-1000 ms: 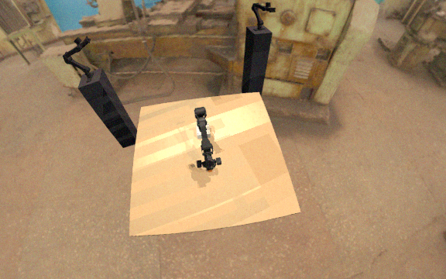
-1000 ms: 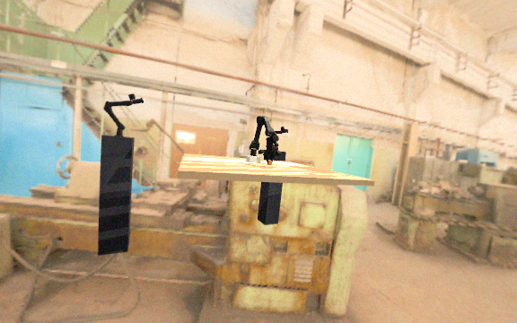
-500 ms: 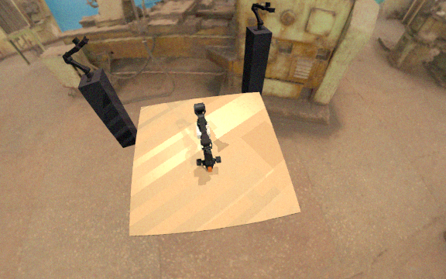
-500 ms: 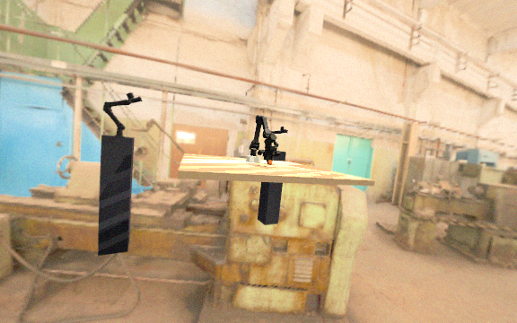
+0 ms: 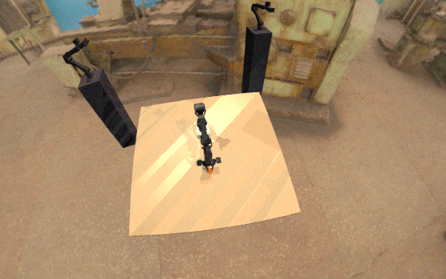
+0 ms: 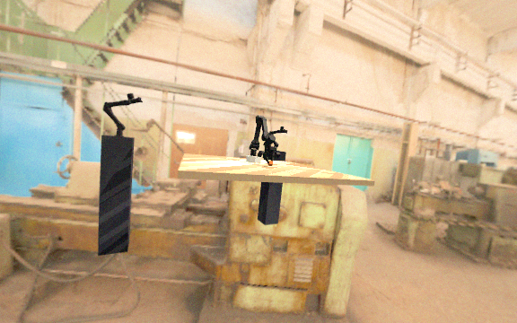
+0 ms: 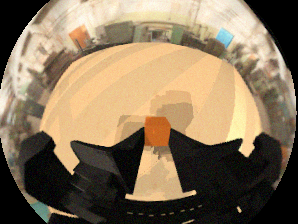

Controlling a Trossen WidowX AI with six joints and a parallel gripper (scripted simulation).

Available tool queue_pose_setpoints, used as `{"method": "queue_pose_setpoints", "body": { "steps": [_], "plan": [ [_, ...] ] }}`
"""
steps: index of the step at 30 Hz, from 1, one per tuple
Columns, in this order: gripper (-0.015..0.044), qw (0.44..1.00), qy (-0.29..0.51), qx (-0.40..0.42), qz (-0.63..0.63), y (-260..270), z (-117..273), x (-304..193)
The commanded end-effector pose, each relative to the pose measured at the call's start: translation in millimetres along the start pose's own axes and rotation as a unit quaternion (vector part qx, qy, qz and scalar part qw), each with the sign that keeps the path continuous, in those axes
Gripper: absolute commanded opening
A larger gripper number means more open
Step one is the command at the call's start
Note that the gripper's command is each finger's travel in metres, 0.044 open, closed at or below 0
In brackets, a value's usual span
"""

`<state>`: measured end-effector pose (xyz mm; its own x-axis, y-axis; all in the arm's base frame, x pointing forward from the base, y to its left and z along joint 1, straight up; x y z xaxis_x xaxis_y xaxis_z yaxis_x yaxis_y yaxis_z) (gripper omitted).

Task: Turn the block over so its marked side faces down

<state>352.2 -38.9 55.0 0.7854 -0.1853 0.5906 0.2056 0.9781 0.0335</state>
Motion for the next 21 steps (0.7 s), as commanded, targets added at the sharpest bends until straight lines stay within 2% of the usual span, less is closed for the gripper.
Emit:
{"method": "queue_pose_setpoints", "body": {
  "steps": [1, 21],
  "plan": [
    [0.0, 1.0, -0.029, -0.001, 0.0, -0.5, -8.3, -7.2],
    [0.0, 0.985, -0.175, 0.007, 0.0, -2.3, -19.8, -37.1]
  ]
}}
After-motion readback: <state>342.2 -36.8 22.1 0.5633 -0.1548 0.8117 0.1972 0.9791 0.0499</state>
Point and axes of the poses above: the point midway between the two fingers, 35 mm back from their tips, its own z axis back along the fingers, its own y axis across the jaws, x = y × z, the point moved 6 cm from there along z, back along the fingers, and after that the axes turned 3 degrees about -z, right-handed, at the moved point
